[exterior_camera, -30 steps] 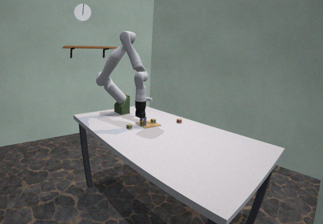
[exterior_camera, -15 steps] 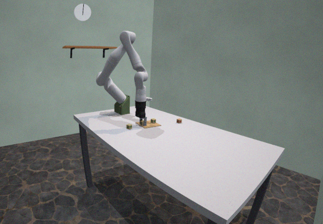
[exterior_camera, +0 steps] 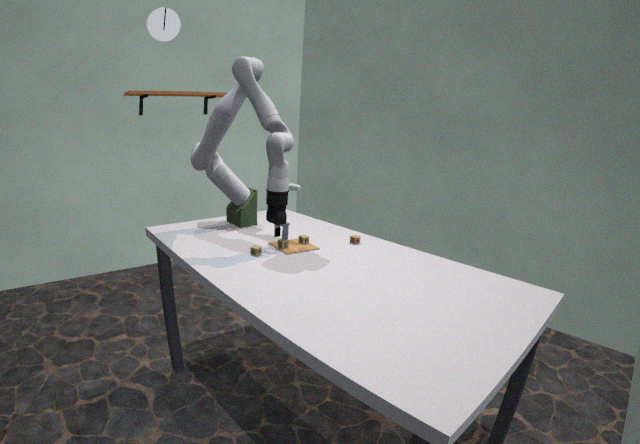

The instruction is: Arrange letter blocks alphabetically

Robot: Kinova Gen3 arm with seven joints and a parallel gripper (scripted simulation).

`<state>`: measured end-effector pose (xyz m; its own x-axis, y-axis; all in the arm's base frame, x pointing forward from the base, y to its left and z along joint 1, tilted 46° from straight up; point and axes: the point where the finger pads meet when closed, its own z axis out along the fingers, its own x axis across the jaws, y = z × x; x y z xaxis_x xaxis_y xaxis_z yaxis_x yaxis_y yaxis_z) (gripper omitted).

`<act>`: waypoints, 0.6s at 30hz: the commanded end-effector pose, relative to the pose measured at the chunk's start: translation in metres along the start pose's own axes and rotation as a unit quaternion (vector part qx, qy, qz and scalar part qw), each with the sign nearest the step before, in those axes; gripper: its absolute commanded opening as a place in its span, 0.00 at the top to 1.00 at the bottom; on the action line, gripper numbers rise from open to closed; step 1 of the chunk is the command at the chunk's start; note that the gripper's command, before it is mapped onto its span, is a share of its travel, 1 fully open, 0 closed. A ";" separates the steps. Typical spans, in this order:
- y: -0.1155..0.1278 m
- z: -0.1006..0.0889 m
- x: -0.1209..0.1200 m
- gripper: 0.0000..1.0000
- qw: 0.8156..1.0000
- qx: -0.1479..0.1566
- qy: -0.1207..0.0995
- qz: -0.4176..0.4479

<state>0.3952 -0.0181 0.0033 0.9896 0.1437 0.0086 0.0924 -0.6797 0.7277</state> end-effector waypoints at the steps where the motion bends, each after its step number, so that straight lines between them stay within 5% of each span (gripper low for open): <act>1: -0.006 -0.024 0.006 0.13 1.000 0.008 0.013 -0.003; 16: -0.006 -0.057 0.005 0.13 1.000 0.008 0.013 -0.003; 17: -0.006 -0.057 0.005 0.00 1.000 0.008 0.013 -0.003; 18: -0.006 -0.057 0.005 0.00 1.000 0.008 0.013 -0.003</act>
<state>0.3933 0.0247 0.0375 0.9867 0.1610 0.0201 0.0977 -0.6881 0.7190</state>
